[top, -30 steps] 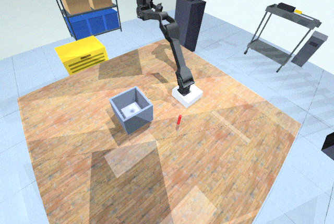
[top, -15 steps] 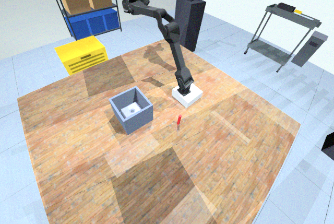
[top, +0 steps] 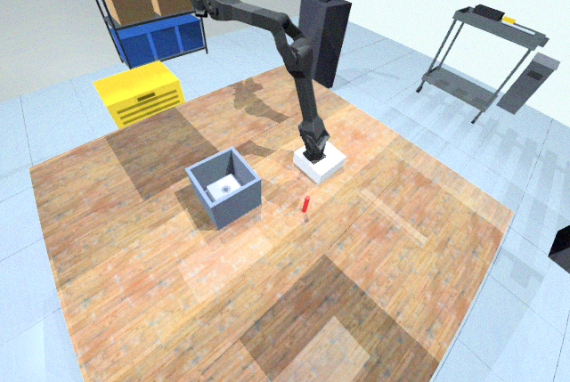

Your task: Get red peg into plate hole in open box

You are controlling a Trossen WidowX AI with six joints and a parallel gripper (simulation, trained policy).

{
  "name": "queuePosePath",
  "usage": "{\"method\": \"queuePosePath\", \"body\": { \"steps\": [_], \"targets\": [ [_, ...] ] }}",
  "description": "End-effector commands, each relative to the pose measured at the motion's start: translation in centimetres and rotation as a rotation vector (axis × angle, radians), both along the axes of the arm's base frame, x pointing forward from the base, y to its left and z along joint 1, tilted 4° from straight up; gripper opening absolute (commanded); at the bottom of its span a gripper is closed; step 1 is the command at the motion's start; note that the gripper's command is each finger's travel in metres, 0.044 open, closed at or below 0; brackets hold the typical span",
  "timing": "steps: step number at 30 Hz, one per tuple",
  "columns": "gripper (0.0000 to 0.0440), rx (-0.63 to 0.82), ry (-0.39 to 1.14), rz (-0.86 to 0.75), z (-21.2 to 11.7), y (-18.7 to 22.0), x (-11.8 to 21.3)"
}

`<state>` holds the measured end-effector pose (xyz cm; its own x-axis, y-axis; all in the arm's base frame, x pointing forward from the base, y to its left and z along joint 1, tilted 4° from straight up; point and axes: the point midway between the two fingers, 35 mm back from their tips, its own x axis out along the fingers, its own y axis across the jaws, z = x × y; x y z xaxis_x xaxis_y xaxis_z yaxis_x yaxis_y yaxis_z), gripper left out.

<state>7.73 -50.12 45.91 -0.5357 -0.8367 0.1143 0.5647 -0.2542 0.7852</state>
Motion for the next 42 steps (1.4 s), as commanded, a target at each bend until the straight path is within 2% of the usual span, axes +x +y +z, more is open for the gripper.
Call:
{"method": "queuePosePath", "body": {
  "steps": [1,22,42],
  "targets": [
    [0.044,-0.04,-0.054,0.074,1.2,1.5,2.1],
    [0.044,-0.151,-0.419,0.544,4.7,11.6,13.7],
    [0.044,-0.044,-0.758,0.941,4.4,22.0,20.6]
  ]
}}
